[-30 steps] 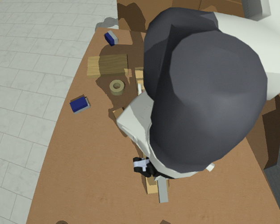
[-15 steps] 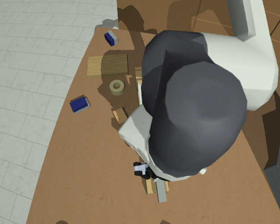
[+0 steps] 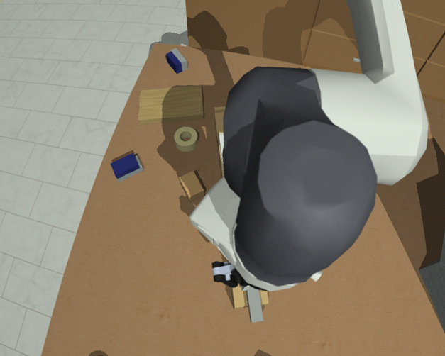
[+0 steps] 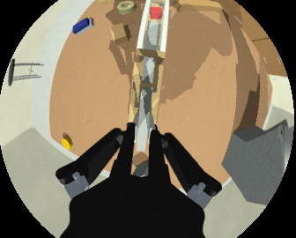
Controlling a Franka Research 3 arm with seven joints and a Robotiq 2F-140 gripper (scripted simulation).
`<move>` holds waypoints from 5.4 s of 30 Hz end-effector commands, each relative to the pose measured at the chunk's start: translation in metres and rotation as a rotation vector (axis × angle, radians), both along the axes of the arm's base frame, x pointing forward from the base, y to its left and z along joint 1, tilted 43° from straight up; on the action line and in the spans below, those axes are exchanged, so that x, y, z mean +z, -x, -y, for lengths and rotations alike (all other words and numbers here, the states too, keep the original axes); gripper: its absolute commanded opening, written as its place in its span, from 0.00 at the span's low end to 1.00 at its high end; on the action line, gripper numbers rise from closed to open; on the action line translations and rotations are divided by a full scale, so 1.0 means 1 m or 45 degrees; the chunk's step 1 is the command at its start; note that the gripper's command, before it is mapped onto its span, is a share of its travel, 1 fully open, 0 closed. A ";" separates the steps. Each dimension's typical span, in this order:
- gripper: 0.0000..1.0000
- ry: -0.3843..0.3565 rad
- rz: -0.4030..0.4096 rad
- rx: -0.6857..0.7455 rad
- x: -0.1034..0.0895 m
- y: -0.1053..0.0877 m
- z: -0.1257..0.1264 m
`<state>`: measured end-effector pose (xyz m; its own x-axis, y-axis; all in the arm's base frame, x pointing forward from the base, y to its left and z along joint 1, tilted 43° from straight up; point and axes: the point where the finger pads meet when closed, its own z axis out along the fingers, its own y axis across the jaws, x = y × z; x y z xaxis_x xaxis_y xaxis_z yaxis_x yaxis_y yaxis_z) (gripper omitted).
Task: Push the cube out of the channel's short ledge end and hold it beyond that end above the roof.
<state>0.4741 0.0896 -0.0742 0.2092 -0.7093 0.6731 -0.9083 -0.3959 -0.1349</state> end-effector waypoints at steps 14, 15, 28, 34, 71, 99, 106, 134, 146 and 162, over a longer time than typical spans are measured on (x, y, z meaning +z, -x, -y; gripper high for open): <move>0.00 -0.012 0.011 -0.002 -0.001 -0.002 -0.001; 0.00 -0.012 0.011 -0.002 -0.001 -0.002 -0.001; 0.00 -0.012 0.011 -0.002 -0.001 -0.002 -0.001; 0.00 -0.012 0.011 -0.002 -0.001 -0.002 -0.001; 0.00 -0.012 0.011 -0.002 0.037 -0.014 0.039; 0.00 -0.012 0.011 -0.002 0.066 -0.023 0.070; 0.00 -0.012 0.011 -0.002 0.066 -0.023 0.070; 0.00 -0.012 0.011 -0.002 0.066 -0.023 0.070; 0.23 -0.012 0.011 -0.002 0.066 -0.023 0.070; 0.23 -0.012 0.011 -0.002 0.066 -0.023 0.070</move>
